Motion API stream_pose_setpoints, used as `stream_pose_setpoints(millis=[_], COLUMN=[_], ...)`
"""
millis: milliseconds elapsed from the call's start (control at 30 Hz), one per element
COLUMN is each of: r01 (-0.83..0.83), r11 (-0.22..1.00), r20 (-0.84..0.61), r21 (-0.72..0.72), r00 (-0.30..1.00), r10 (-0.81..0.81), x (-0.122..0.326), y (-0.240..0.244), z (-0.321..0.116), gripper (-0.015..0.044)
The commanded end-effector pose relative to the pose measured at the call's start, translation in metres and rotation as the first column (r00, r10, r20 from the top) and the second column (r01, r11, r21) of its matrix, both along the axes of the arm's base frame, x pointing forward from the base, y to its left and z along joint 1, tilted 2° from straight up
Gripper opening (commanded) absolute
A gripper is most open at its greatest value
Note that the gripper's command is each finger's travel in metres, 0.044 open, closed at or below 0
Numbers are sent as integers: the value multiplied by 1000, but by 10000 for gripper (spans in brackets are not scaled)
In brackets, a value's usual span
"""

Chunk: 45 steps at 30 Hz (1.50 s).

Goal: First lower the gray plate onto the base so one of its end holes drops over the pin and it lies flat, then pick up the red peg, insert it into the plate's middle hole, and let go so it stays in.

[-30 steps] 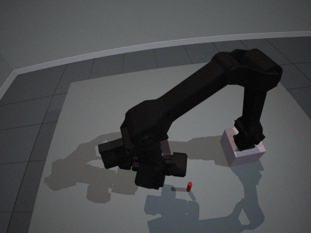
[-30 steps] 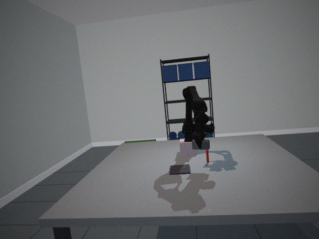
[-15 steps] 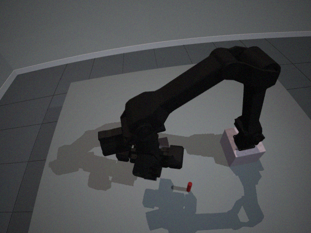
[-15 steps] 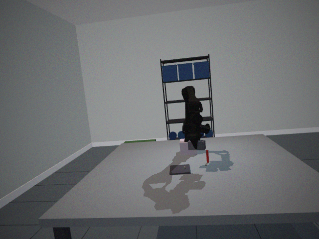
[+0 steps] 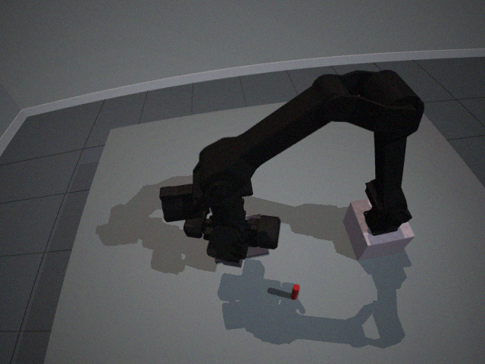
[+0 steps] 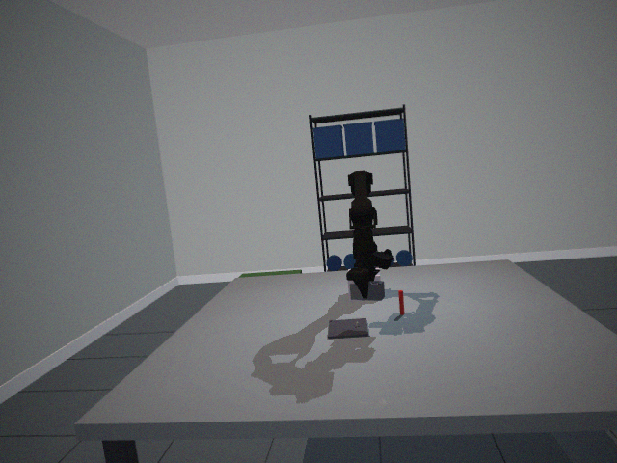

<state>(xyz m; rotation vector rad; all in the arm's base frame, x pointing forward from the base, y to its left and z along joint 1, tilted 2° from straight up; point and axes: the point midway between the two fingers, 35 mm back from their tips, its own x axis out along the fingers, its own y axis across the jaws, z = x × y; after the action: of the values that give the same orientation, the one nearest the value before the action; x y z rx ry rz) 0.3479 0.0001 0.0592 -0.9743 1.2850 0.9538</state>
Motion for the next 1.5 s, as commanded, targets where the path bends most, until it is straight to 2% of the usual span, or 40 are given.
stream_pose_setpoints(millis=[0,700,1467], r01=[2,25,26], r11=[1000,1000,1000], r20=[-9,-10,-10], r21=[2,-1,-1], r00=[1000,1000,1000], r10=[-2,-25,-26], x=[-2,-12,-12], y=[-11,-65,-67], z=[-10,-45,-46], gripper=[0,0,0])
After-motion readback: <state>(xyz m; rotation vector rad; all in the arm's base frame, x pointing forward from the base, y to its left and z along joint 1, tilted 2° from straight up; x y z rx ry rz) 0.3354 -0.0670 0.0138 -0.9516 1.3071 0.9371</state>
